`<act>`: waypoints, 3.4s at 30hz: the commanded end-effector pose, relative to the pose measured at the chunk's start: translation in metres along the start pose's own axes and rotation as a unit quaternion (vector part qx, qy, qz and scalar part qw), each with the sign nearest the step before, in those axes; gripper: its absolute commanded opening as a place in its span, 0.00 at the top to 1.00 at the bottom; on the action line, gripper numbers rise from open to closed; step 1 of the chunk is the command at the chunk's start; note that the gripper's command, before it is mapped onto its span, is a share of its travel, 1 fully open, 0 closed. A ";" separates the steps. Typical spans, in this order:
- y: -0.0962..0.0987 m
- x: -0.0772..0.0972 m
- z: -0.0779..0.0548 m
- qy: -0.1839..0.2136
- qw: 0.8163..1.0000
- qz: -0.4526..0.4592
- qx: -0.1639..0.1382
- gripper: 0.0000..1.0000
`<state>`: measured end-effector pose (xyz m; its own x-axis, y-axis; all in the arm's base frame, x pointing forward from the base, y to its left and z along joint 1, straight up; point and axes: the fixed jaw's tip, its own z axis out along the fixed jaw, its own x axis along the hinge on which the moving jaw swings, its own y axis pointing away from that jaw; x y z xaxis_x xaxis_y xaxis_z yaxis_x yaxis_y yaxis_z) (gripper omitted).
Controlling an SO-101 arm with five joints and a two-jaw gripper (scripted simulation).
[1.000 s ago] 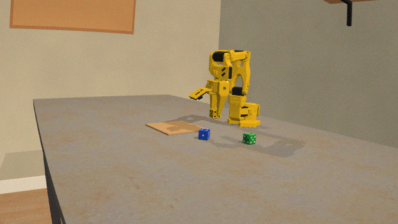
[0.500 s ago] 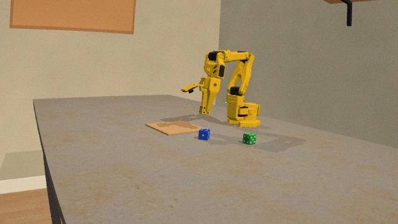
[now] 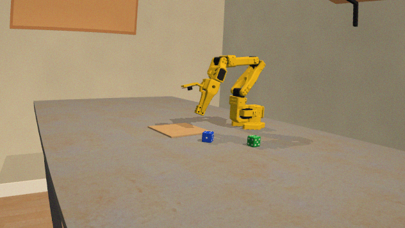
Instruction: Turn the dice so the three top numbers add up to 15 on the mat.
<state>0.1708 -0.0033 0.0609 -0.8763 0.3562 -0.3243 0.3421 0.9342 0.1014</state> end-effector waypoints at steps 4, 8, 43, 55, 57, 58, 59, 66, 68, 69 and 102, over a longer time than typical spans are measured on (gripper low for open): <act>0.000 -0.008 -0.003 -0.029 1.000 0.000 -0.006 1.00; -0.006 -0.013 -0.001 -0.052 0.999 0.008 -0.005 1.00; -0.074 -0.047 0.002 -0.262 0.961 0.061 0.068 1.00; -0.094 -0.065 0.005 -0.319 0.940 0.078 0.094 1.00; -0.100 -0.069 0.006 -0.334 0.933 0.082 0.102 1.00; -0.103 -0.071 0.006 -0.342 0.930 0.084 0.106 1.00; -0.106 -0.072 0.006 -0.350 0.926 0.086 0.110 1.00; -0.126 -0.079 0.006 -0.398 0.901 0.098 0.139 1.00; -0.126 -0.079 0.006 -0.398 0.901 0.098 0.139 1.00; -0.128 -0.079 0.006 -0.404 0.898 0.099 0.143 1.00; -0.141 -0.080 0.004 -0.434 0.880 0.106 0.164 1.00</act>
<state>0.1944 -0.1608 0.0638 -0.2572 0.2598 -0.9308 0.6674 0.7443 0.0233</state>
